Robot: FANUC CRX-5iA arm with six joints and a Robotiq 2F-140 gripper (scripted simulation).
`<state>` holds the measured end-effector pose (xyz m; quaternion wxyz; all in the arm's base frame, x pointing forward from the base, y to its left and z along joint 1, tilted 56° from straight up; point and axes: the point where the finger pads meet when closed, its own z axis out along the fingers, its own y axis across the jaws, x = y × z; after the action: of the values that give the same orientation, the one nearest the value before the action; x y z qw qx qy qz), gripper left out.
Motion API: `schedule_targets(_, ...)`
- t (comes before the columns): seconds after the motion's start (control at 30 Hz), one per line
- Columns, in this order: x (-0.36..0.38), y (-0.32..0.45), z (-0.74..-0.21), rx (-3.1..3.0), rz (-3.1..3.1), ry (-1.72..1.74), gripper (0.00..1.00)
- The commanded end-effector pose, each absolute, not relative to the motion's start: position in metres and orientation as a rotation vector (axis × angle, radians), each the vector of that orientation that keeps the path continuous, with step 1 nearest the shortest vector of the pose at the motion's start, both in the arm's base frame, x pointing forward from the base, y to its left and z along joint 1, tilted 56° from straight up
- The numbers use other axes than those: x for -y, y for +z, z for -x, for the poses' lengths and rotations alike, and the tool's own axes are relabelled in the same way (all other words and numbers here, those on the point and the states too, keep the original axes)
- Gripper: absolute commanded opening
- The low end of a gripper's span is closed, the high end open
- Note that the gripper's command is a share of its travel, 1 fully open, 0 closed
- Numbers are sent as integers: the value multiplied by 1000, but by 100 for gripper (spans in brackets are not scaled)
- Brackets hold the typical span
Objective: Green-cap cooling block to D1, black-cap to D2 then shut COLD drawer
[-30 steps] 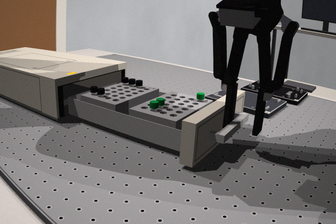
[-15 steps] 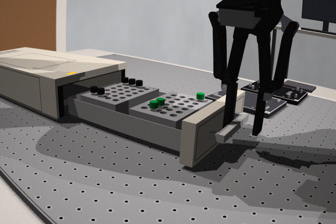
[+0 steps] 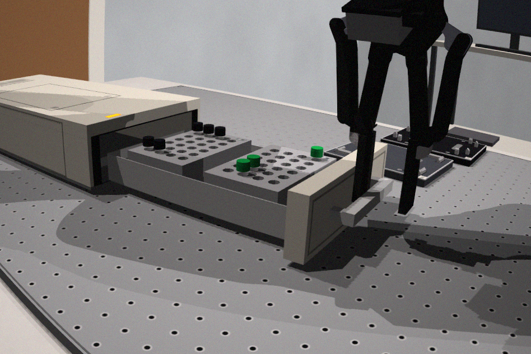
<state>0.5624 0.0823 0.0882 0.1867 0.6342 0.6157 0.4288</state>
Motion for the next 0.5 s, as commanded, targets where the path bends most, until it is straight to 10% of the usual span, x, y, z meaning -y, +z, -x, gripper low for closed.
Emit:
schedule_targets(0.0,-81,90,-559,-1733,-1786,1207,34)
schedule_targets(0.47,-76,99,-547,-1733,-1786,1207,34)
